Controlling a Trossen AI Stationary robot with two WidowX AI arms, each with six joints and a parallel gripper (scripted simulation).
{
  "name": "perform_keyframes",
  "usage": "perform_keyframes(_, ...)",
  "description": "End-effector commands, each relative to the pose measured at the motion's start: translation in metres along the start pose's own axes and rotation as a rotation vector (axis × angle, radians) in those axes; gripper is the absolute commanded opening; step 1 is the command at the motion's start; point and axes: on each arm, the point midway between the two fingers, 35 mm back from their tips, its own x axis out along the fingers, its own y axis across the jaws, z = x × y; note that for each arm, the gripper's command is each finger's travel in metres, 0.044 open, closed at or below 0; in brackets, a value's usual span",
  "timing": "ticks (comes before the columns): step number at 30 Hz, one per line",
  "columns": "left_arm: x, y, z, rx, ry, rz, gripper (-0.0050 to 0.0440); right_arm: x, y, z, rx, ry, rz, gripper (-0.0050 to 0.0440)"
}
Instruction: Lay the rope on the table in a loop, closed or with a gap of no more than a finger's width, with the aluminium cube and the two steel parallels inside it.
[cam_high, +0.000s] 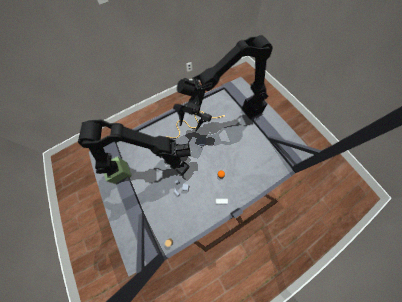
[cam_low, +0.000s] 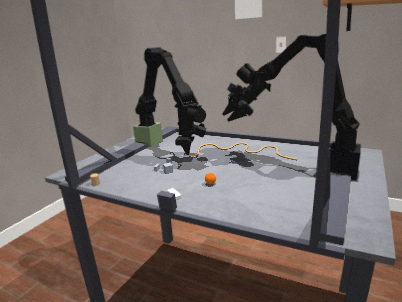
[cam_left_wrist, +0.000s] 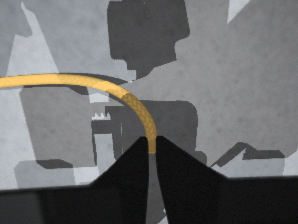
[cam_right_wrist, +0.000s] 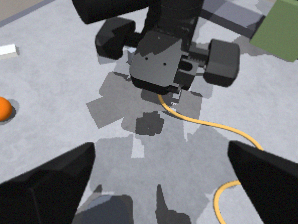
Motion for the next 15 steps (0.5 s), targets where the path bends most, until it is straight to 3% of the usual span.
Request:
perform_keyframes(1, -0.006, -0.036, 0.018, -0.008, -0.022, -0.017, -0.005, -0.007, -0.003, 0.011, -0.083, -0.023, 0.104, 0.04)
perform_keyframes(12, -0.005, -0.124, 0.023, -0.007, -0.024, -0.025, -0.005, -0.023, 0.005, 0.023, -0.21, -0.18, 0.34, 0.04)
perform_keyframes(15, -0.005, -0.132, 0.022, -0.007, -0.025, -0.026, -0.005, -0.025, 0.005, 0.026, -0.222, -0.206, 0.367, 0.04)
